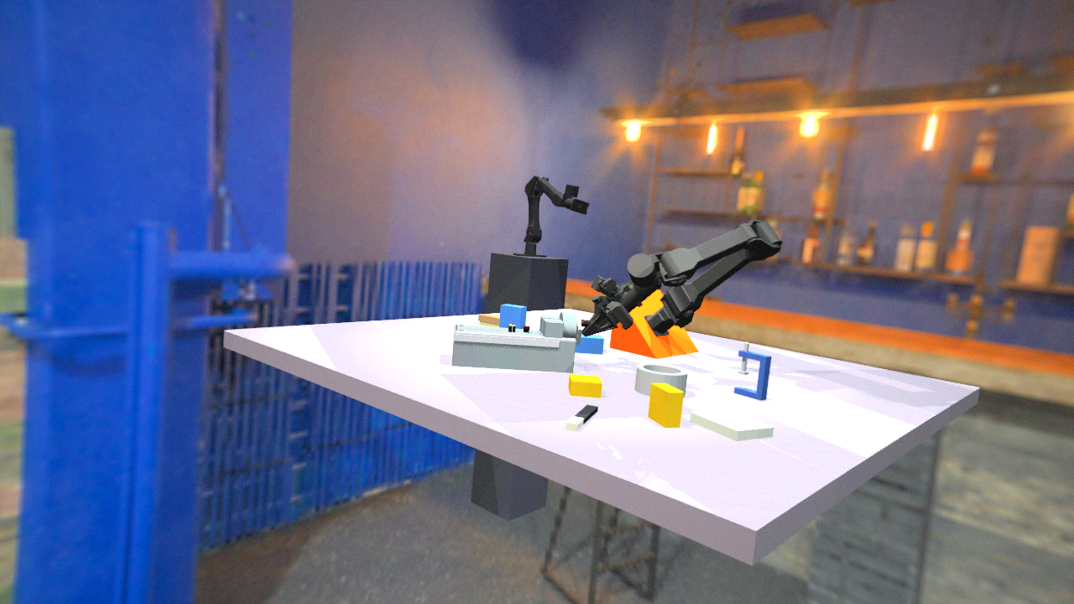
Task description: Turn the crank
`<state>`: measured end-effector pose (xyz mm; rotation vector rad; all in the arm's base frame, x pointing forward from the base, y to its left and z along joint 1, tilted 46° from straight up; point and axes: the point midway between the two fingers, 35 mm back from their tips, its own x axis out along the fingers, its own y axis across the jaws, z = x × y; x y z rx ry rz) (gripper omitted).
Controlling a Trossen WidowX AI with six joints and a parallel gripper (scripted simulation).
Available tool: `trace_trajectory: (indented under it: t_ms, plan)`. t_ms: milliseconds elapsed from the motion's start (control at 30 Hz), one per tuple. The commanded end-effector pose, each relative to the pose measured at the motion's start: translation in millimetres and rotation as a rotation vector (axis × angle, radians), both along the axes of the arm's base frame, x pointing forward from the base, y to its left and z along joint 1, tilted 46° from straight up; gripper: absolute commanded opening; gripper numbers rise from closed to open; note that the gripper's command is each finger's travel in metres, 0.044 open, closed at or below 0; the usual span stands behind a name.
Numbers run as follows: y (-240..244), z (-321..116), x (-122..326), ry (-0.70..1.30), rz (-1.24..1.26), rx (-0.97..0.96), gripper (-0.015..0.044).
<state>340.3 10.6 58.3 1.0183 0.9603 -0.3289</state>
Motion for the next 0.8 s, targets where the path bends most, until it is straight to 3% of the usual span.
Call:
trace_trajectory:
  t_ms: [0, 767]
  plan:
    - [4.8, -8.2, -1.6, 0.017, 0.006, 0.004, 0.0]
    - [25.9, -18.1, 4.4, 0.017, 0.006, 0.005, 0.0]
